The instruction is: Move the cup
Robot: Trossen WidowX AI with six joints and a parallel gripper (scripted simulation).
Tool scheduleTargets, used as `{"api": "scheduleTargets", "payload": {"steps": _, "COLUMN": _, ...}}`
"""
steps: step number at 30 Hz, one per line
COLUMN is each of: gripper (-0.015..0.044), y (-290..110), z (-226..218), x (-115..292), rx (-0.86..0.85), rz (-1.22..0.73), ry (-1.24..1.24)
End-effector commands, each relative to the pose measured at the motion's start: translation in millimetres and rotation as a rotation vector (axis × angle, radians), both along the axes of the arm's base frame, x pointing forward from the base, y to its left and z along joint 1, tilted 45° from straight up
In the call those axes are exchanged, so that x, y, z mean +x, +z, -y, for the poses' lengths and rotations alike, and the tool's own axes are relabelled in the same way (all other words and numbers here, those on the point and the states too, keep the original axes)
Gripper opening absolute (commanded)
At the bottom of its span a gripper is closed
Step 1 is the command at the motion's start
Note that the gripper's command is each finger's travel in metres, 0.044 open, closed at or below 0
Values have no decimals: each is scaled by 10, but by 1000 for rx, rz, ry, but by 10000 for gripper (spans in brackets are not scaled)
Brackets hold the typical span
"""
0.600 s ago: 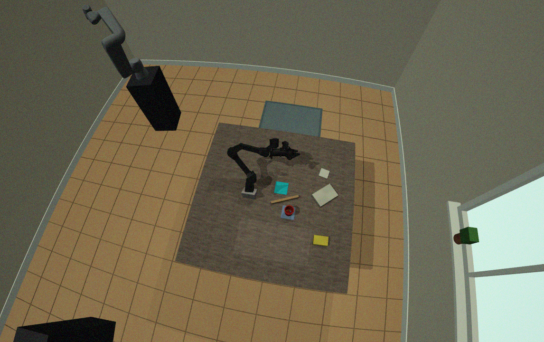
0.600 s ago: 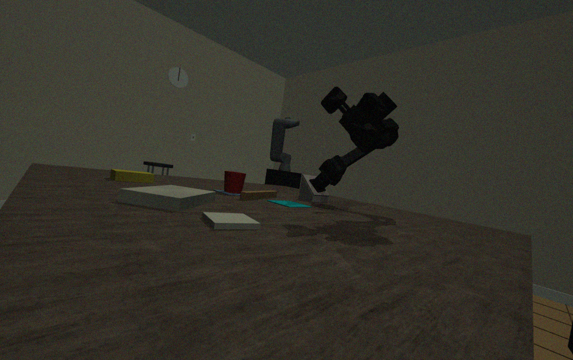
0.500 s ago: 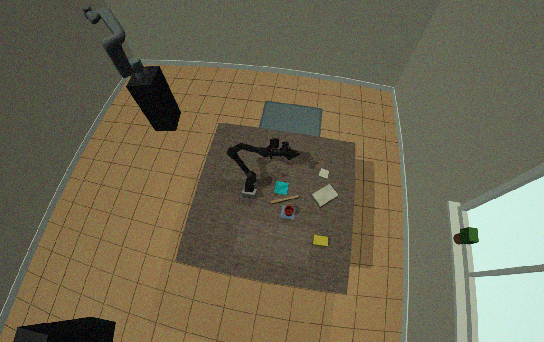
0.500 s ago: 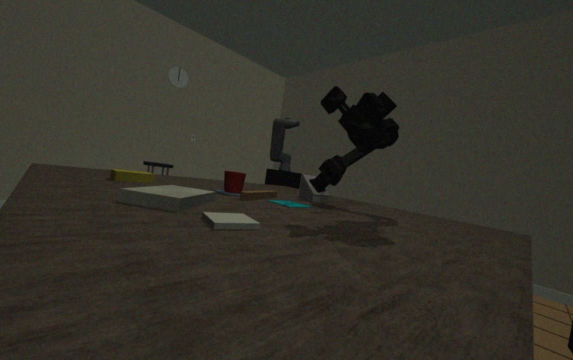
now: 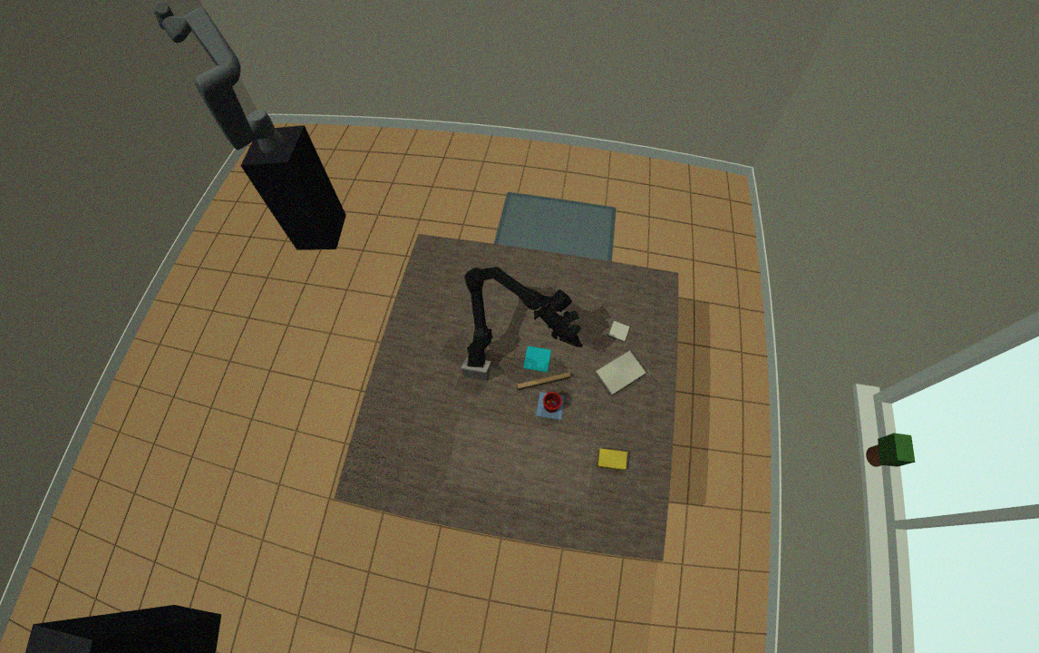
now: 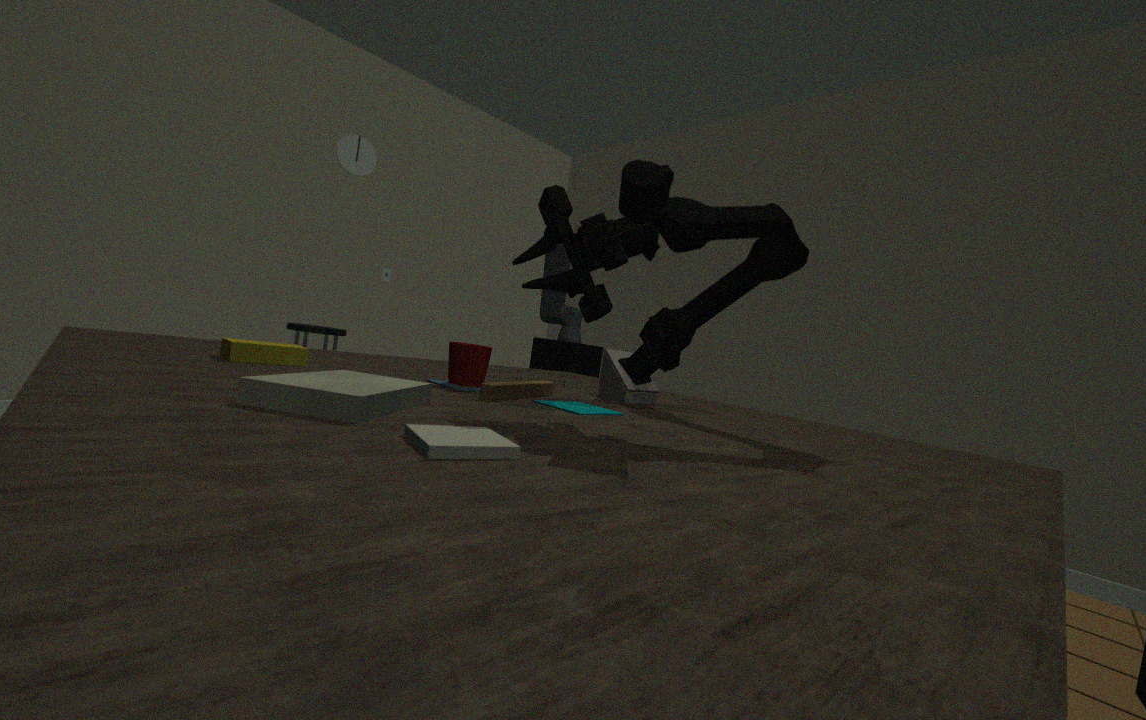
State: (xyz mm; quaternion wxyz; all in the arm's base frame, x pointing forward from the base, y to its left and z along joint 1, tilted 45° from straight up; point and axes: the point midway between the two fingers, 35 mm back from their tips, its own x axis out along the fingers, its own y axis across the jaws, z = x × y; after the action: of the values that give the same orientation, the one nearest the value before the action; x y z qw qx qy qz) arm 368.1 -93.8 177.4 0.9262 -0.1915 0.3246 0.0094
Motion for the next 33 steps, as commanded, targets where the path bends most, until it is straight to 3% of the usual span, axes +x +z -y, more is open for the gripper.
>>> {"api": "scheduleTargets", "payload": {"steps": 1, "gripper": 148, "y": -366, "z": 229, "x": -13, "rx": -13, "rz": -179, "ry": 76}}
{"api": "scheduleTargets", "payload": {"steps": 9, "gripper": 148, "y": -1234, "z": 601, "x": -311, "rx": 115, "rz": -537, "ry": 411}}
{"api": "scheduleTargets", "payload": {"steps": 17, "gripper": 148, "y": -1797, "z": 796, "x": -801, "rx": 445, "rz": -566, "ry": 739}}
{"api": "scheduleTargets", "payload": {"steps": 20, "gripper": 148, "y": -1861, "z": 821, "x": -884, "rx": 510, "rz": -532, "ry": 784}}
{"api": "scheduleTargets", "payload": {"steps": 33, "gripper": 148, "y": -1910, "z": 768, "x": -881, "rx": 510, "rz": -532, "ry": 783}}
